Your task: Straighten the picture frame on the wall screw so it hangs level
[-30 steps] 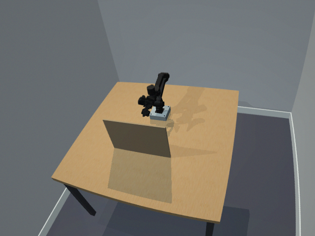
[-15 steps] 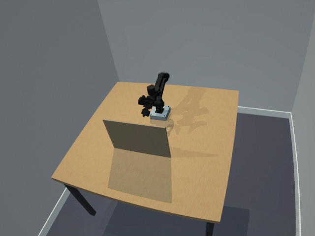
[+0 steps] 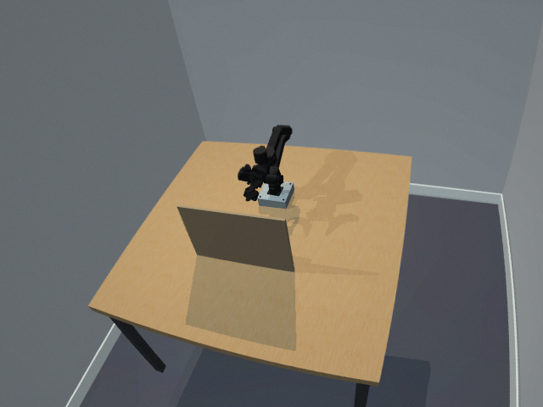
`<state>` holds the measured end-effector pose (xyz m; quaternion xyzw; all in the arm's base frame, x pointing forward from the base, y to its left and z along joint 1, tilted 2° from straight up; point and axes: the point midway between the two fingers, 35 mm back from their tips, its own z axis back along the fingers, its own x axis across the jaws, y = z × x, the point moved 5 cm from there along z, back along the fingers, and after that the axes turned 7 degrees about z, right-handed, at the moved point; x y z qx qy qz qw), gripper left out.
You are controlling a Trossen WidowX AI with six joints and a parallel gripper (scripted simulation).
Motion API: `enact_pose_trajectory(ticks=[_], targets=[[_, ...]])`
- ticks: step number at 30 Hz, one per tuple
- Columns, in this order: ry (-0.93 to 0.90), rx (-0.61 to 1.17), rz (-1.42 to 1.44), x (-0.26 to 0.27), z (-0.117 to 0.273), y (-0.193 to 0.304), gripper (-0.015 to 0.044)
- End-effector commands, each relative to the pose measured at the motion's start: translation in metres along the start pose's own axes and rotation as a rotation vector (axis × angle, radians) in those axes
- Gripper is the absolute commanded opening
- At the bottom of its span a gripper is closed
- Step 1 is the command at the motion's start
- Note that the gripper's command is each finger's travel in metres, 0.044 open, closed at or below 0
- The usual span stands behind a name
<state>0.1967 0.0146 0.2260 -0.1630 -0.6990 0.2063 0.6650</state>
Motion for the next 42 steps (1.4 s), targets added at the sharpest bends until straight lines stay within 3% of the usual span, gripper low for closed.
enact_pose_trajectory(ticks=[1,16,23,42], targets=[[0.003,-0.004,0.005,0.000,0.000,0.000,0.0260],[0.000,0.000,-0.009,-0.002,0.000,0.000,0.0260],[0.007,-0.002,-0.276,-0.053,0.007,0.012,0.0260],[0.007,-0.002,-0.276,-0.052,0.008,0.013,0.0260]])
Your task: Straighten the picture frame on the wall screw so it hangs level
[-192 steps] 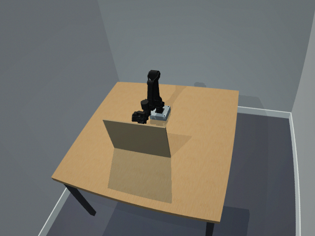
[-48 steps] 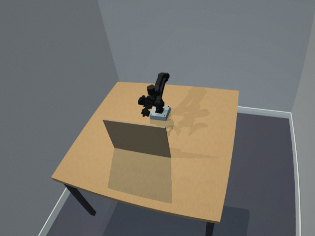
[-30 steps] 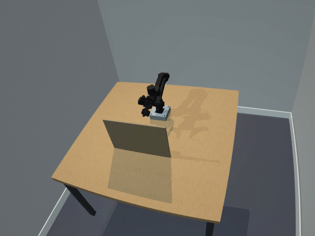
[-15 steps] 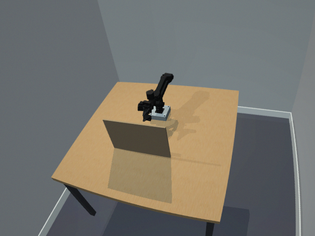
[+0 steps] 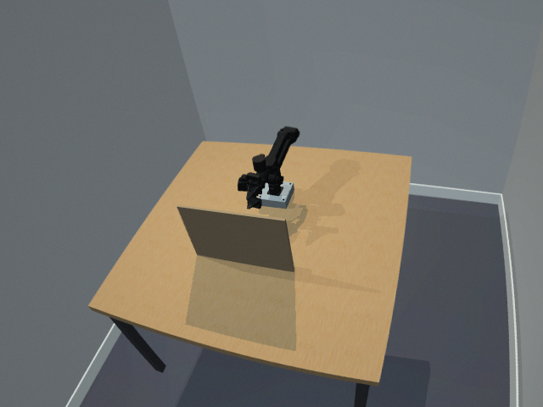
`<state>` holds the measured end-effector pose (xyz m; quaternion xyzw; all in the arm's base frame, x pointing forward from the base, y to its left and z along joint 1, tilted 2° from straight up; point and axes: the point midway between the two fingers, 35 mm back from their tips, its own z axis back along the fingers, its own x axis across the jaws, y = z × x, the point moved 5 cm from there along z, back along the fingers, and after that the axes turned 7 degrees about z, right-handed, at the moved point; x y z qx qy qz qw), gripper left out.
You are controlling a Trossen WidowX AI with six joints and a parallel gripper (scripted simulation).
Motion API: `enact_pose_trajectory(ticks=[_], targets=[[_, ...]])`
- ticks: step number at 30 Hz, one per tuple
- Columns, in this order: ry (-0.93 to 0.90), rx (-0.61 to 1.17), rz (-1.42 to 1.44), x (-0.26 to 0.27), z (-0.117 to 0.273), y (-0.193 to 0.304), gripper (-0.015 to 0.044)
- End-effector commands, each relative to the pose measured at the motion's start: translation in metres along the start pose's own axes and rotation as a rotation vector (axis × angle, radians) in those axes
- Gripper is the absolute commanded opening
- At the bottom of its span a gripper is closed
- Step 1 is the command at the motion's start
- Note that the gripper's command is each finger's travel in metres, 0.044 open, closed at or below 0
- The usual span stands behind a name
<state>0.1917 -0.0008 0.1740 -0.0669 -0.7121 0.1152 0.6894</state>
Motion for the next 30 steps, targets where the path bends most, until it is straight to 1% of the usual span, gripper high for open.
enact_pose_trajectory(ticks=[1,8,16,23,30], targets=[[0.000,-0.005,-0.005,0.000,0.001,0.000,0.0260],[-0.002,-0.006,-0.005,0.004,-0.008,-0.002,0.0260],[-0.006,-0.007,-0.006,0.009,-0.044,-0.004,0.0260],[-0.011,-0.008,-0.007,0.001,-0.077,-0.001,0.0260],[-0.011,-0.009,-0.007,-0.001,-0.080,0.000,0.0260]])
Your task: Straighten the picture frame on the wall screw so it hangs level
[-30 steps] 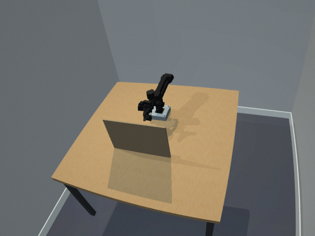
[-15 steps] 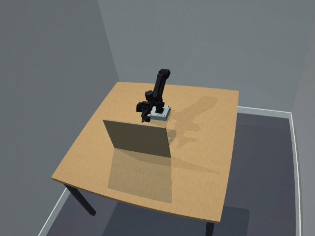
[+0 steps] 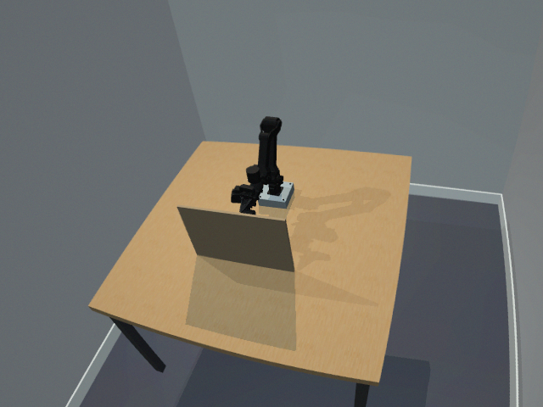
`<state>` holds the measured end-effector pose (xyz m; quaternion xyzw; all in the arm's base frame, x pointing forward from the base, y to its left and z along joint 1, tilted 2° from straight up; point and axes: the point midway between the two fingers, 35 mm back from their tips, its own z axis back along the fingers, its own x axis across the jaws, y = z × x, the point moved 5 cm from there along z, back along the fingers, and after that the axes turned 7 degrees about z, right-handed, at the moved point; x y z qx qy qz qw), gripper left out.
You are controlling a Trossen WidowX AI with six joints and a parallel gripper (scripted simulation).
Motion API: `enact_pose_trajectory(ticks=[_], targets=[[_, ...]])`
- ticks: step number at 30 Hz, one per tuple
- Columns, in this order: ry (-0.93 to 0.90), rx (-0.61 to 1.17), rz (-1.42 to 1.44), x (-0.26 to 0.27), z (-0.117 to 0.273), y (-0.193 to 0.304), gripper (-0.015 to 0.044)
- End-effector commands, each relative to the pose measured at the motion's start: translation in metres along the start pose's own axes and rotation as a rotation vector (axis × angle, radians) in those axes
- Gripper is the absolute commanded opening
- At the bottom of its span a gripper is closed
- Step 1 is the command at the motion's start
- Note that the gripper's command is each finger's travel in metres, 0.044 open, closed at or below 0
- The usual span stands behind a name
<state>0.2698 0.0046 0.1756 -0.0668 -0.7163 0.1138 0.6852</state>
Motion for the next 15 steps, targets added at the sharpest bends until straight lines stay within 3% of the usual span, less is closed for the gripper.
enact_pose_trajectory(ticks=[1,15], targets=[[0.001,-0.005,-0.005,-0.001,-0.002,0.000,0.0260],[-0.001,-0.005,-0.005,0.000,-0.015,-0.001,0.0260]])
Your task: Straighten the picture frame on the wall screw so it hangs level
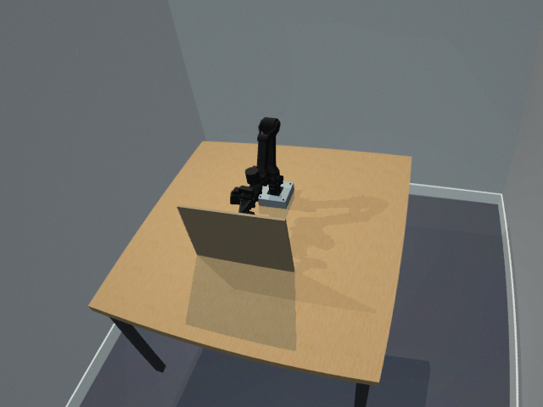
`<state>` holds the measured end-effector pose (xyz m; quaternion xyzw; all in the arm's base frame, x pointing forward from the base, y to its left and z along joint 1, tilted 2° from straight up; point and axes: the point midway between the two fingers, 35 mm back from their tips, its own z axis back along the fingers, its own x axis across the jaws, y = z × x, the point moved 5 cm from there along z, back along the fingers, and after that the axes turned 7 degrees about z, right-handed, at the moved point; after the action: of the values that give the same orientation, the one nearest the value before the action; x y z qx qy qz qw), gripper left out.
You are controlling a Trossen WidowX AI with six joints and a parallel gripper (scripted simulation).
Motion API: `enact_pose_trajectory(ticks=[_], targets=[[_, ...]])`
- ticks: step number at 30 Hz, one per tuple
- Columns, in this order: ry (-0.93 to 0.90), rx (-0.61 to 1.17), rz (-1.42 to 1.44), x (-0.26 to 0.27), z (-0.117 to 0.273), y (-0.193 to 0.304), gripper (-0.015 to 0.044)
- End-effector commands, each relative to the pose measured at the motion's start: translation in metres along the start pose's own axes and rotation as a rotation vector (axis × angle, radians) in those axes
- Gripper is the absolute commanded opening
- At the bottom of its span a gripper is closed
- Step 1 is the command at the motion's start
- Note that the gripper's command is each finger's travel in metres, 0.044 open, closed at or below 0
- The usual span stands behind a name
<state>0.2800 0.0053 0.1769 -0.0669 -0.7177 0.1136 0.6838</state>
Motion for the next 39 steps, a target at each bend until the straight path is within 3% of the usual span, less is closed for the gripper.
enact_pose_trajectory(ticks=[1,17,39], targets=[[0.003,-0.004,-0.005,0.000,-0.006,0.000,0.0260],[0.001,-0.005,-0.005,-0.001,-0.031,0.000,0.0260],[0.001,-0.005,-0.005,-0.001,-0.031,0.000,0.0260]])
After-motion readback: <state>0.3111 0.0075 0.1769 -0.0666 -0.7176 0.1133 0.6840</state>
